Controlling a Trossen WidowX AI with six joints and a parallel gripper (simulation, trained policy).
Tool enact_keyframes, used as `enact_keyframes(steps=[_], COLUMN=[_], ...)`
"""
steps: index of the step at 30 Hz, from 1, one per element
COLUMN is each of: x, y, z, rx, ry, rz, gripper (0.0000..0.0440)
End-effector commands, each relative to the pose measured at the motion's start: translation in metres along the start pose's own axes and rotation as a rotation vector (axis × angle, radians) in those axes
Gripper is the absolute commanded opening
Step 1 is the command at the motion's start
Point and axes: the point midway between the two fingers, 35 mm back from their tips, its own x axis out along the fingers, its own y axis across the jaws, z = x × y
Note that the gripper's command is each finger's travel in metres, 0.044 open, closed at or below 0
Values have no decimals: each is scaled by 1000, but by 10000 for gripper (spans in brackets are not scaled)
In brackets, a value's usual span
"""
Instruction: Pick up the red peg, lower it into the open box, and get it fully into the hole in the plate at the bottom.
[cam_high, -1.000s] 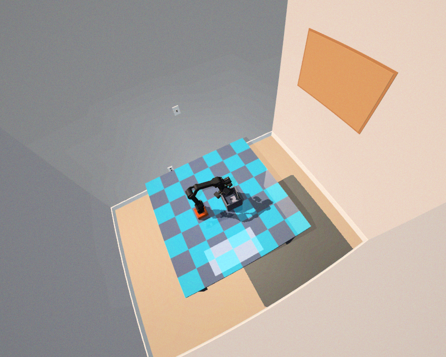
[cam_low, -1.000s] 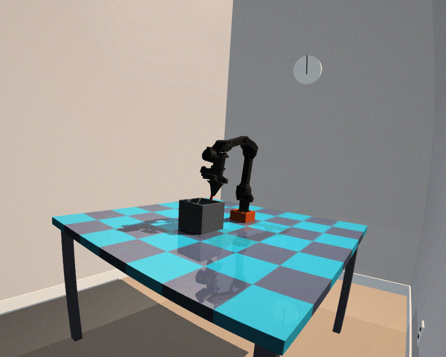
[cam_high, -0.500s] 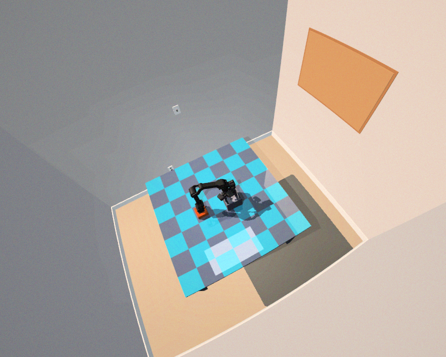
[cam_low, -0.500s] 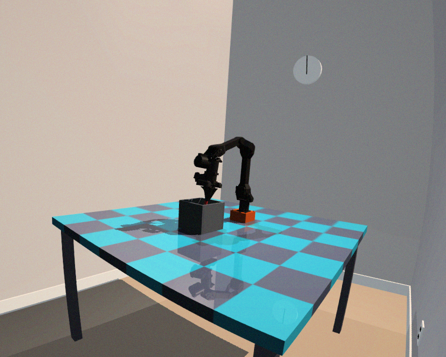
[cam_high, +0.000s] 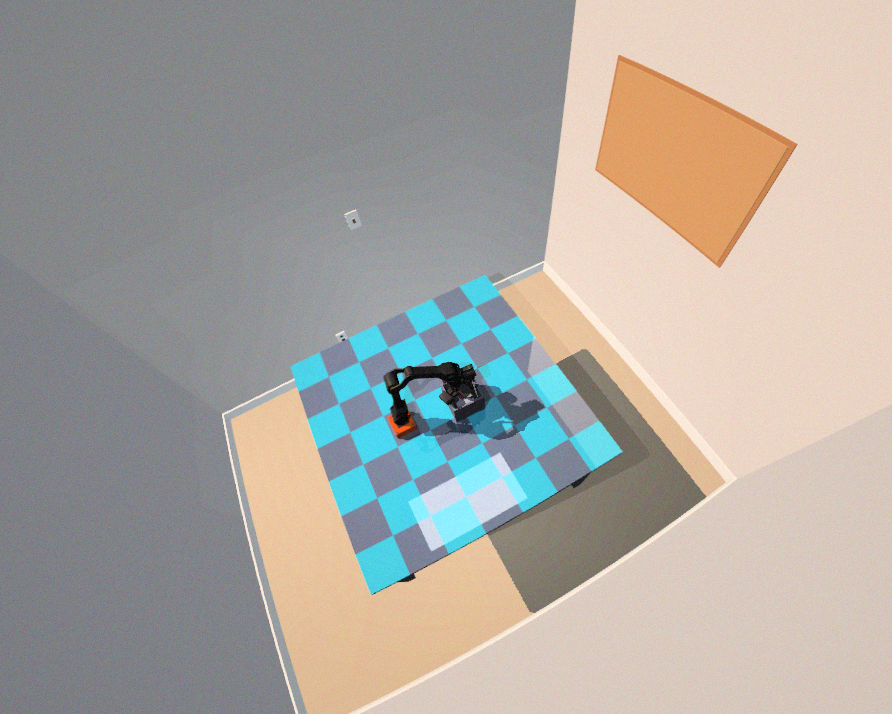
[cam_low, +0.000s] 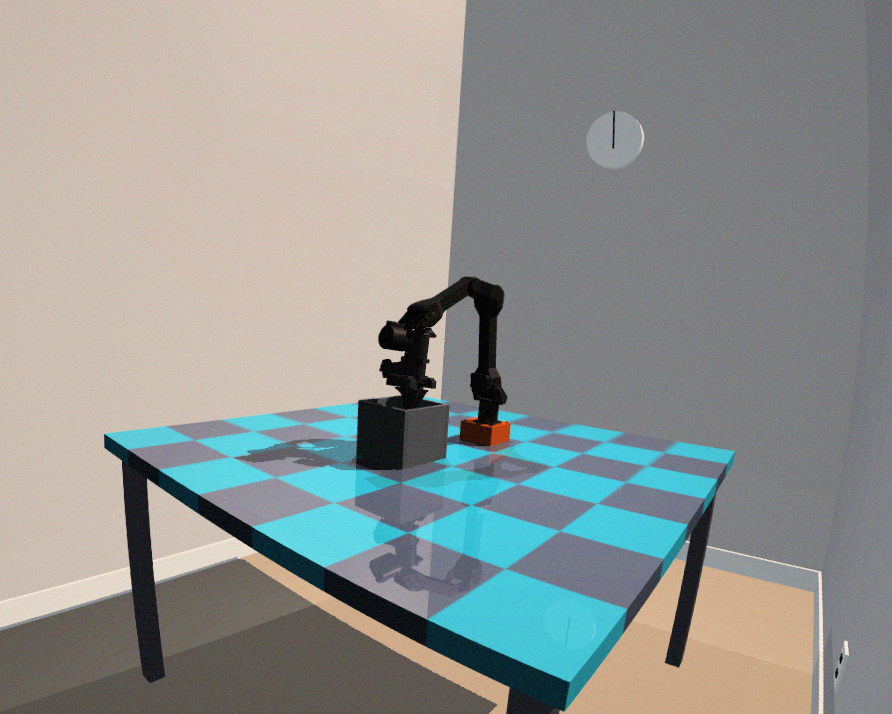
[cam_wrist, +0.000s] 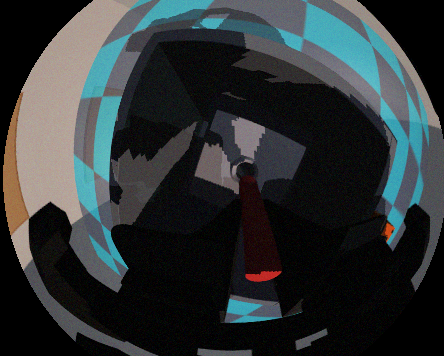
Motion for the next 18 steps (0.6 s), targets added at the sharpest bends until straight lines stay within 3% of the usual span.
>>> enact_keyframes(steps=[1,9,11,16,18], x=[13,30,33,38,38], y=[0,0,-1,-1,0], z=[0,3,4,5,4], rx=[-25,-56,-62,-78,-80], ry=[15,14,13,16,28], rz=[-9,-26,-37,-59,-61], gripper=[0,1,19,116,123])
